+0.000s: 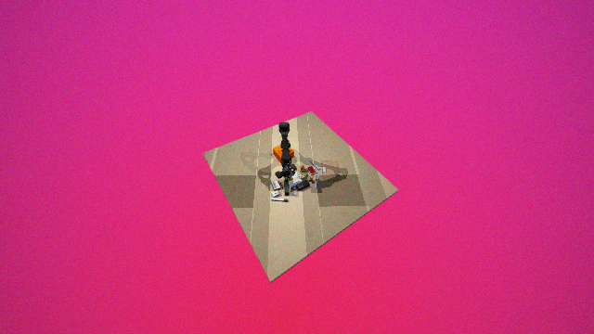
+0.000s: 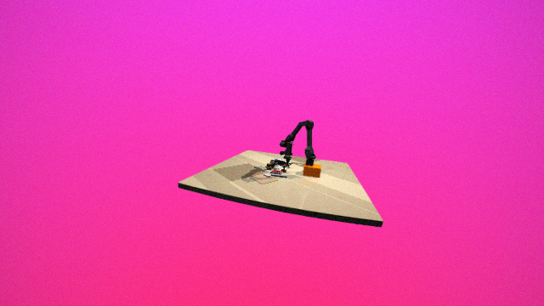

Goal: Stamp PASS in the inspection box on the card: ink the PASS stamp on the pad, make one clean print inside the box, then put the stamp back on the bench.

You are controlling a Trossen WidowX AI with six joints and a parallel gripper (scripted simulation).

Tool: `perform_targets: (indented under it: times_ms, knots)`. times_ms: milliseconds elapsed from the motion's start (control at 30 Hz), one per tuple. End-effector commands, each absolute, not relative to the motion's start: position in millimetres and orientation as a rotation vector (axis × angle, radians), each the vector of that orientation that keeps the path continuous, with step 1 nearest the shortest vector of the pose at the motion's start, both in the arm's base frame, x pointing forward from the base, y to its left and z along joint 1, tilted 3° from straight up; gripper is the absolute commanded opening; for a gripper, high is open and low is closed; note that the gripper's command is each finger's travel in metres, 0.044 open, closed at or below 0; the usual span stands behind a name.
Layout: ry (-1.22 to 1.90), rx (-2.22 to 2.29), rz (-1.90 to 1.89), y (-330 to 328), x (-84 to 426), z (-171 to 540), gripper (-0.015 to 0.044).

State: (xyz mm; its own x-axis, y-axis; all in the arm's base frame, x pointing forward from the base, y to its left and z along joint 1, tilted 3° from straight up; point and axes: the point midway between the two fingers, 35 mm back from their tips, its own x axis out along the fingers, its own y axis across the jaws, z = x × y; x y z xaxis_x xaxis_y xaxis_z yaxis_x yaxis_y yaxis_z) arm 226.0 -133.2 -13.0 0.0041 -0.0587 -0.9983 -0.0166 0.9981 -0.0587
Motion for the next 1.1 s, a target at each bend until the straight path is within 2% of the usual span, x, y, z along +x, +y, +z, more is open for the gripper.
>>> perform_targets:
  times_ms: [0, 1067]
  knots:
    - [1.563, -0.059, -0.035, -134, 228, -9, 0.0000]
    - [1.562, -0.058, -0.035, -133, 229, 6, 0.0000]
